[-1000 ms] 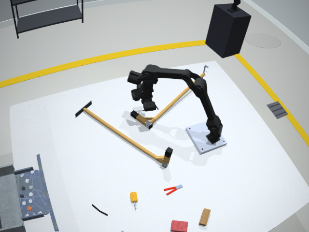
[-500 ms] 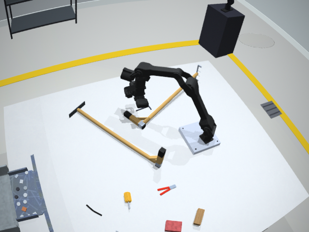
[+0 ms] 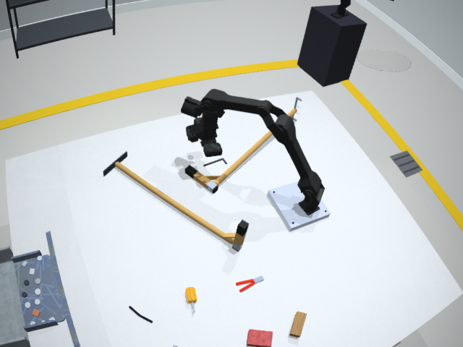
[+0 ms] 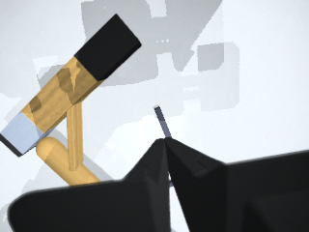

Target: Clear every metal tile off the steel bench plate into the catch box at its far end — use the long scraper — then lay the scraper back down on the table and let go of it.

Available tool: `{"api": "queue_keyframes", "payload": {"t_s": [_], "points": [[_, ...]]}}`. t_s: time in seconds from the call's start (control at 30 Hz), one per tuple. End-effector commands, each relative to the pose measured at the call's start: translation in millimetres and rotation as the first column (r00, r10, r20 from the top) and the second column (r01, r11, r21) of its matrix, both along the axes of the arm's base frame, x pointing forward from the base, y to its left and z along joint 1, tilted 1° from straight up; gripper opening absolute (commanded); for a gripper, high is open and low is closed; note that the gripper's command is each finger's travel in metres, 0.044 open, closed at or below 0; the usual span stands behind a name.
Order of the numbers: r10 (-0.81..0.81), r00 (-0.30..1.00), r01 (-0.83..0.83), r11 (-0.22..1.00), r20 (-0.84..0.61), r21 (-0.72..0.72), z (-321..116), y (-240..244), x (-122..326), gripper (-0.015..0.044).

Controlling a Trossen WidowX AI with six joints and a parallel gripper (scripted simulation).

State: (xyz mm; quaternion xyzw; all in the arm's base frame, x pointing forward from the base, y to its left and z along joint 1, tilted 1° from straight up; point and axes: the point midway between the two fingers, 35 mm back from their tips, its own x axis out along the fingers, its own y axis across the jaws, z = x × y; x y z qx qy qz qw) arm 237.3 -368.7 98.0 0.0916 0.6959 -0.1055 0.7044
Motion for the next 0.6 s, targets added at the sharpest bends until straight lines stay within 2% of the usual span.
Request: {"api": "queue_keyframes", "payload": {"t_s": [0.0,0.57], "points": [[0.003,1.0,-0.003,1.0,-0.005,0.0,-1.9,-6.9,-3.8,0.0],[0.0,1.0,0.0,1.0,0.001,-0.002,38.1,-2.3,-1.7,0.0]]}}
